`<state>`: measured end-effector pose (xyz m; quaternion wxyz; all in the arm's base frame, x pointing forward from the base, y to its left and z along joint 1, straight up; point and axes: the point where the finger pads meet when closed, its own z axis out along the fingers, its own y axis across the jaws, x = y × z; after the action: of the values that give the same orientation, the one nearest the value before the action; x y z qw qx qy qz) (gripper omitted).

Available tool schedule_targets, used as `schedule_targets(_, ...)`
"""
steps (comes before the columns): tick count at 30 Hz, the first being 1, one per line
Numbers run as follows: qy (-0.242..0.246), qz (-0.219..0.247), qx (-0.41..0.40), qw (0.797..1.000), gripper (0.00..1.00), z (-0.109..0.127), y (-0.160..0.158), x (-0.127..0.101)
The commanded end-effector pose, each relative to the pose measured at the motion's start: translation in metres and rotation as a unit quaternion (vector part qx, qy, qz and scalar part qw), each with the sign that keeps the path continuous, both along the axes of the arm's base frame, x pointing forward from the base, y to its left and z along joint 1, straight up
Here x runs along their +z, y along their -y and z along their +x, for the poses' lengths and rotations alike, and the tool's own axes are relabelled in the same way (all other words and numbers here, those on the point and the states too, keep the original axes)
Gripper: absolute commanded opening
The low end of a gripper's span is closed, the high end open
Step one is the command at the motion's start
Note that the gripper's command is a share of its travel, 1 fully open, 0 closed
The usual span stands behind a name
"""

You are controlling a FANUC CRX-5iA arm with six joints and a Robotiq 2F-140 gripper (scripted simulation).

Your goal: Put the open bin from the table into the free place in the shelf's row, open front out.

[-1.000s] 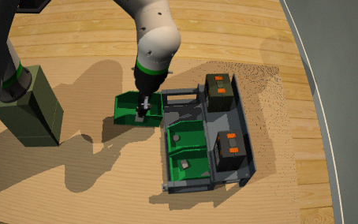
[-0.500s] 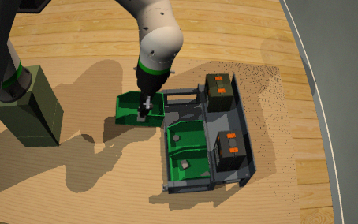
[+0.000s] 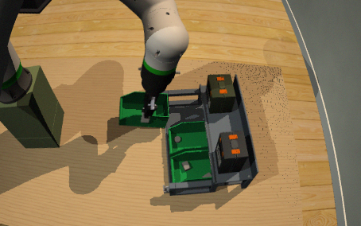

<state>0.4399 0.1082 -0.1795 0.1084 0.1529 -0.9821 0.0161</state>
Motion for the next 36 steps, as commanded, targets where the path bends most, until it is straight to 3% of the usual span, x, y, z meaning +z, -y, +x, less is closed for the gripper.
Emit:
schedule_targets(1,0.000,0.000,0.000,1.000,0.00,0.004,-0.001,0.000)
schedule_targets(36,0.000,0.000,0.000,1.000,0.00,0.040,-0.013,0.000)
